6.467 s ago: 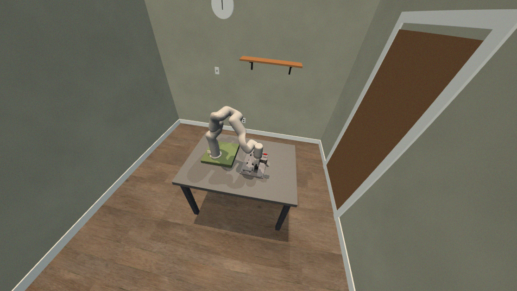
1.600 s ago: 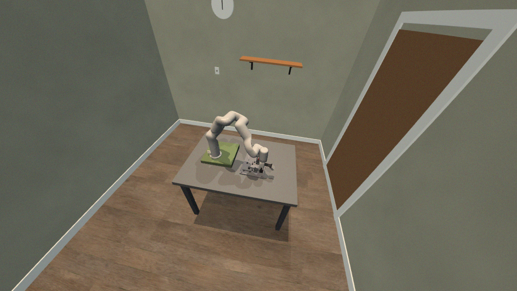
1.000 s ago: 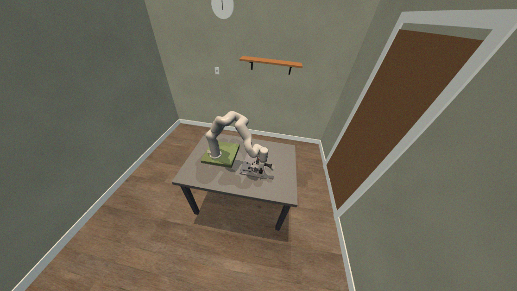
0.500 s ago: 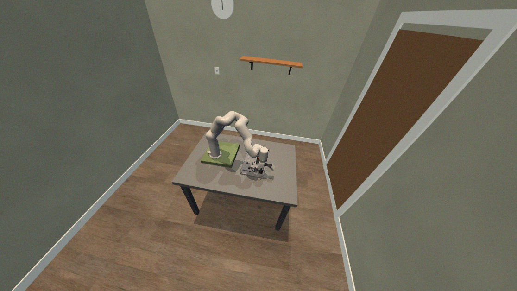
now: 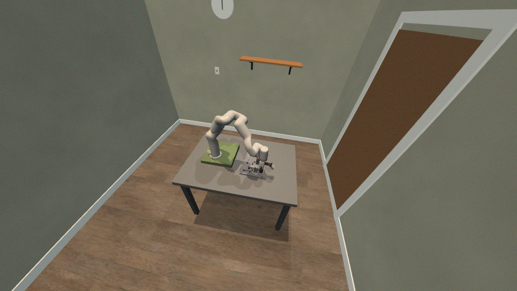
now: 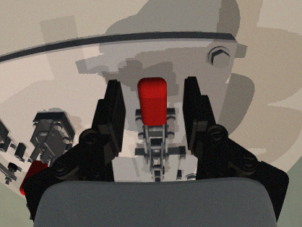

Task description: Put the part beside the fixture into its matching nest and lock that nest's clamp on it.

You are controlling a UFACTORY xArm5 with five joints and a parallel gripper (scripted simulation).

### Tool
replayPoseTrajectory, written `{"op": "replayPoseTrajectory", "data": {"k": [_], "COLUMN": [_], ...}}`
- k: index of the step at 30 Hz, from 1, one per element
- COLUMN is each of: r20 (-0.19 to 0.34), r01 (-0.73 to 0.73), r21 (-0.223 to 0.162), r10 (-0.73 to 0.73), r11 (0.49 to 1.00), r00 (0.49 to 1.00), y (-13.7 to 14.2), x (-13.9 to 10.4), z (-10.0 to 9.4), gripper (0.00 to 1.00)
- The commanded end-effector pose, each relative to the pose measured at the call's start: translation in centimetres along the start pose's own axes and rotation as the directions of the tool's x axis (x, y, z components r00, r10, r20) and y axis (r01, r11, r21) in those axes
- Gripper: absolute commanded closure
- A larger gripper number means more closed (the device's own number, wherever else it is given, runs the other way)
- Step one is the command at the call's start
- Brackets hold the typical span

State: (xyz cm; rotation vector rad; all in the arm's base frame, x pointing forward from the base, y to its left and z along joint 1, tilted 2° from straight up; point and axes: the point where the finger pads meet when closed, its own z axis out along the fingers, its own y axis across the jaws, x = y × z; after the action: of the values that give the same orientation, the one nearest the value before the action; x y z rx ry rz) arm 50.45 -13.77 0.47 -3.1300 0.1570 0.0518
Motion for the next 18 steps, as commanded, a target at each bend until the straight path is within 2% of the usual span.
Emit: {"op": "replayPoseTrajectory", "data": {"k": [1, 11, 18], "r20": [-0.005, -0.005, -0.005], "r01": [0.000, 0.000, 0.000], "r21": [-0.001, -0.001, -0.001], "r10": [0.000, 0.000, 0.000], "r11": [1.000, 1.000, 1.000], "r00": [1.000, 1.000, 1.000], "y": [0.0, 0.0, 0.0], "x": [0.2, 0.1, 0.1], "z": [-1.7, -4.4, -4.9], "gripper": [0.53, 0.53, 0.53]}}
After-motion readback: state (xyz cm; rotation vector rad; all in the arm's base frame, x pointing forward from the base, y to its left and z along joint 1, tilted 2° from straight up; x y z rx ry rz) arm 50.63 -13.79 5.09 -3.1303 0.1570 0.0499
